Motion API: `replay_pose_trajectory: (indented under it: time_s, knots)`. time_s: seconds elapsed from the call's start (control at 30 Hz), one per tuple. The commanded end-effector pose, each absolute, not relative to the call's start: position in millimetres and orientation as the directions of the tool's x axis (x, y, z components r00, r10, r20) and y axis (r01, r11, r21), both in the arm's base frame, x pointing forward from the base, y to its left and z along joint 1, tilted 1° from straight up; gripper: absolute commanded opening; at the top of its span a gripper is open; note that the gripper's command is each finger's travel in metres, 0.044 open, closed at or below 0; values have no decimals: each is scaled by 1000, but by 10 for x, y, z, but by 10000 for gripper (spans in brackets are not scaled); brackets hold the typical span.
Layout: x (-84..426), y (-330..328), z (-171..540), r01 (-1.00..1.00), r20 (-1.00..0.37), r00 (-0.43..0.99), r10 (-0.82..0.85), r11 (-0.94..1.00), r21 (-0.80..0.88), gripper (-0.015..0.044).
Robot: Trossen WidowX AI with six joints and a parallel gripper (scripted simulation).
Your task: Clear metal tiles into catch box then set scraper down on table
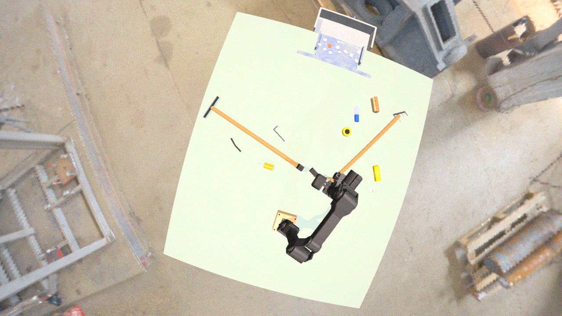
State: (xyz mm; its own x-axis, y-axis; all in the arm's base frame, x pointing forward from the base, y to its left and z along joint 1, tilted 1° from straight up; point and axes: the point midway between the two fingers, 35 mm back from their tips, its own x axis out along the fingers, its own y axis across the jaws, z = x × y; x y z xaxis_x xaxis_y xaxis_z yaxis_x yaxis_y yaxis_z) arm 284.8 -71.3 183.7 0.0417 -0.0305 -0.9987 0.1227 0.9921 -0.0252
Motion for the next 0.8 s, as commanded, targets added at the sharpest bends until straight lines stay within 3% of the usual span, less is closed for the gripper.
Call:
replay_pose_trajectory:
  time_s: [0.0,0.77]
  knots:
    - [2862,-712,1798,115,-999,43,-24,993,-19,0]
    - [2928,-735,1310,115,-999,43,-25,993,-20,0]
